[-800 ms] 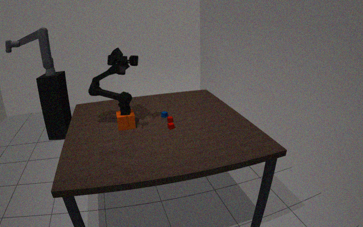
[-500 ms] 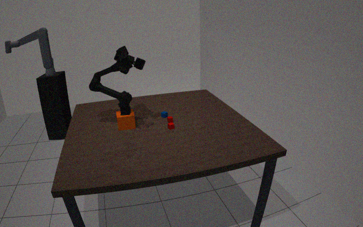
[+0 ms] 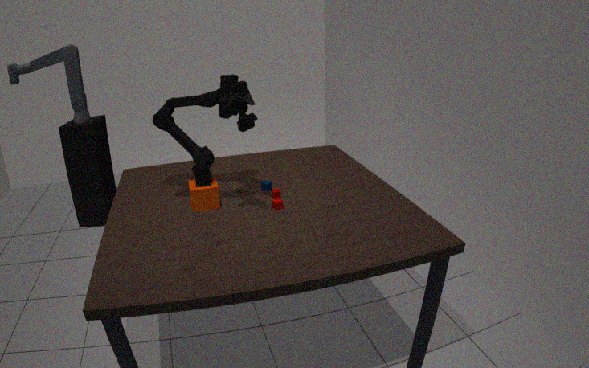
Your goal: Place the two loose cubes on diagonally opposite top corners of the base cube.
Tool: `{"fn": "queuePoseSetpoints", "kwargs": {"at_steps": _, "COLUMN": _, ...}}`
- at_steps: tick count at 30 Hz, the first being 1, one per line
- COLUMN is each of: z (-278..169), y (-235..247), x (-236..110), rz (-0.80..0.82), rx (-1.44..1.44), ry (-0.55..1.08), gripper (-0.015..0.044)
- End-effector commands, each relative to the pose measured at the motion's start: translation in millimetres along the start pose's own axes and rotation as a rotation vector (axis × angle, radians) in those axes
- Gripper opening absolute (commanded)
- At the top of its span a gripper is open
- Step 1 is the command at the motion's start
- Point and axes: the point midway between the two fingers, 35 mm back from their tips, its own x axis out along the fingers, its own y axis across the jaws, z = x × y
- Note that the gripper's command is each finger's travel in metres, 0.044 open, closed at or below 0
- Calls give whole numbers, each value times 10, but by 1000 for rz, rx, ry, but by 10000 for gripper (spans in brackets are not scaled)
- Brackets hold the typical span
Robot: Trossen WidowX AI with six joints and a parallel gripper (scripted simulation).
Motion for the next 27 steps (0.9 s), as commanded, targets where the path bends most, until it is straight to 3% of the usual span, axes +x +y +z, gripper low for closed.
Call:
{"fn": "queuePoseSetpoints", "kwargs": {"at_steps": 1, "z": -172, "y": -222, "x": 133, "rz": -111, "rx": -163, "ry": 41, "gripper": 265}}
{"fn": "queuePoseSetpoints", "kwargs": {"at_steps": 14, "z": -597, "y": -1330, "x": 404, "rz": -573, "rx": -744, "ry": 273, "gripper": 265}}
{"fn": "queuePoseSetpoints", "kwargs": {"at_steps": 27, "z": -695, "y": -2418, "x": 248, "rz": -1050, "rx": -1165, "ry": 632, "gripper": 265}}
